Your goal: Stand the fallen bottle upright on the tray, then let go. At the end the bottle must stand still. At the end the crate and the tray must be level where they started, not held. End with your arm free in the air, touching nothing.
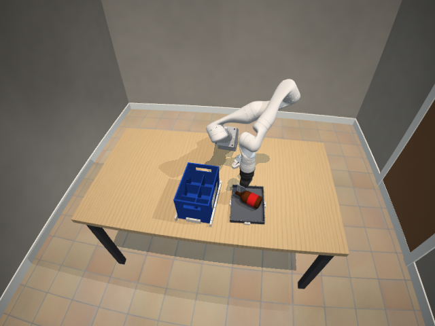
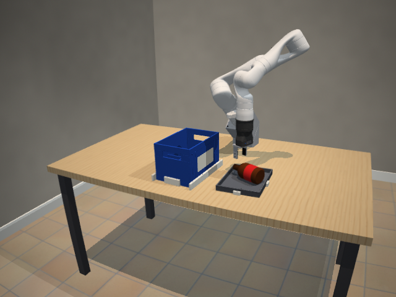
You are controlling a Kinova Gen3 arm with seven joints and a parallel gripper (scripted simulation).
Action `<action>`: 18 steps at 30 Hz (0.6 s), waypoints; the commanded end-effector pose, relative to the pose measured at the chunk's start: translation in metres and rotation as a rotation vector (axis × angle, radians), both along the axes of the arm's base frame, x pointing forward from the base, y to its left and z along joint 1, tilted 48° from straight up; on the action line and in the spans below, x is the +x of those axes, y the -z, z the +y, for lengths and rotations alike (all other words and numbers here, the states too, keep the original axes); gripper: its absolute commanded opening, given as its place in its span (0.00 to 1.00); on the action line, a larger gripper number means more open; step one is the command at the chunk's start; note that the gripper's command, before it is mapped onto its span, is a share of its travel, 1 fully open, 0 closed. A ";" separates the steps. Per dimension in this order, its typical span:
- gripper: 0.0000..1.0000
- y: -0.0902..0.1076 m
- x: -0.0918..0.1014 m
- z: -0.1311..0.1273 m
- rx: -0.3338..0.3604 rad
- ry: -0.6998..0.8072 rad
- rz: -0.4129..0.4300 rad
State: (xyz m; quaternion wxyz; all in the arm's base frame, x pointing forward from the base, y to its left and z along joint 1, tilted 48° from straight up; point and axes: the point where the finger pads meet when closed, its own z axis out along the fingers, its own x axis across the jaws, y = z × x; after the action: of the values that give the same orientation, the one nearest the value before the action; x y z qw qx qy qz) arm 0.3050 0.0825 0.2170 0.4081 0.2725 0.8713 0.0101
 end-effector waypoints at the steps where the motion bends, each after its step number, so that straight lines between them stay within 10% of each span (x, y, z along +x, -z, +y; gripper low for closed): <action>1: 1.00 0.005 0.008 -0.006 -0.005 0.003 -0.003; 18: 1.00 0.018 0.022 -0.010 0.002 0.010 -0.006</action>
State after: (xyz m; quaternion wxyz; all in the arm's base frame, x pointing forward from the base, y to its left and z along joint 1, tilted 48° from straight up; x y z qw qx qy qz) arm 0.3247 0.0756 0.1994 0.4069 0.2778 0.8701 0.0122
